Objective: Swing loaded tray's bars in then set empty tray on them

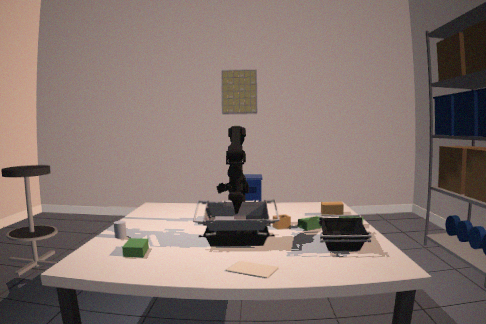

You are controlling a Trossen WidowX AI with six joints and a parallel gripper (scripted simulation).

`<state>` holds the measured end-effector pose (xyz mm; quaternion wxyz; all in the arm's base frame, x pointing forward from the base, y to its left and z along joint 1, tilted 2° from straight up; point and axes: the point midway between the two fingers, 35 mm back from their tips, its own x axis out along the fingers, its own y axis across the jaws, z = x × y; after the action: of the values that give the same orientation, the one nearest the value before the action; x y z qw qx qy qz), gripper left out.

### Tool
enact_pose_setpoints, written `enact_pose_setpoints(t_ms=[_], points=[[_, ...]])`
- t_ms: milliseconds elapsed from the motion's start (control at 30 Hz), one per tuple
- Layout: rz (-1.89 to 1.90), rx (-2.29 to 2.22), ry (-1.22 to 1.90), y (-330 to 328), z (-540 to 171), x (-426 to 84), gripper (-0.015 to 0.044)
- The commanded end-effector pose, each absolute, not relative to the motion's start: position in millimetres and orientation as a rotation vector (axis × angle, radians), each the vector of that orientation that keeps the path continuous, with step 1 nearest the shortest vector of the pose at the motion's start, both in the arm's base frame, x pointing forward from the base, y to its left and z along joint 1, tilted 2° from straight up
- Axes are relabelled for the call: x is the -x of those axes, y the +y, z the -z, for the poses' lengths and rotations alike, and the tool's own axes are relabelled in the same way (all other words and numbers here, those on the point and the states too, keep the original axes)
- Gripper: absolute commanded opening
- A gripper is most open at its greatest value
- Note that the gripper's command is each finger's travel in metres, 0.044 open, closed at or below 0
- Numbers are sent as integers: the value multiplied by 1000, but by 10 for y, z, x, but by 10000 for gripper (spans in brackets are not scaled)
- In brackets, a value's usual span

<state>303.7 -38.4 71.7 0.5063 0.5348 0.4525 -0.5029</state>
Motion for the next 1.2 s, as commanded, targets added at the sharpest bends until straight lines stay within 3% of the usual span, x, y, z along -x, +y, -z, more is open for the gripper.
enact_pose_setpoints(t_ms=[0, 1167], points=[[1234, -1276, 1115, -380, -660, -2977, 0], [1234, -1276, 1115, -380, -579, -2953, 0]])
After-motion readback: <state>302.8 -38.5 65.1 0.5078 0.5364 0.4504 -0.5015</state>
